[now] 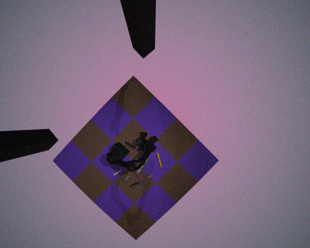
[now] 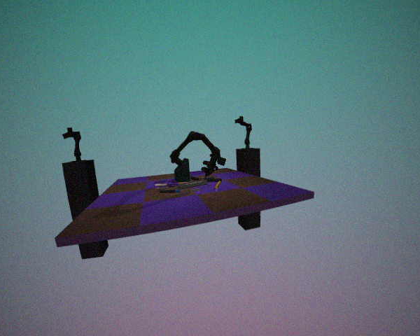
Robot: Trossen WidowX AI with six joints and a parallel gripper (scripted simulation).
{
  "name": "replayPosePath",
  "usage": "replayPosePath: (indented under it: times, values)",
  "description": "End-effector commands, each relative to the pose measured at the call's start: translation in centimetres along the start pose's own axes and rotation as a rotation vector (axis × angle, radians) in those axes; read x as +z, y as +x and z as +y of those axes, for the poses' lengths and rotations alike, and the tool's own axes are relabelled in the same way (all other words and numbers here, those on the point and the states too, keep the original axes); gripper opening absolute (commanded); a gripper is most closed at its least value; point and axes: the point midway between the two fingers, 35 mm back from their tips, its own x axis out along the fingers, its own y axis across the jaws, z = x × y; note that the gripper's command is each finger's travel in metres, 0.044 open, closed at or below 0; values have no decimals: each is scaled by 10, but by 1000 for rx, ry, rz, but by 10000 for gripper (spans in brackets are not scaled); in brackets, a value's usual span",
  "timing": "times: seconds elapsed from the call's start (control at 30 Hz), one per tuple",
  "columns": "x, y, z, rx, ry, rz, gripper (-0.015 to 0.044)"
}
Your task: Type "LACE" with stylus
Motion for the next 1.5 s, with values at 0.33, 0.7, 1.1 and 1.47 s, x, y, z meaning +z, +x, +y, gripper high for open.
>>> replayPosePath:
  times: [0.33,0.7,1.1,1.47]
  values:
    - [-3,11,1,9,-7,-3,150]
    - [-7,16,2,10,-7,-4,150]
    - [-7,15,0,3,0,-4,71]
    - [-7,15,0,3,0,-4,0]
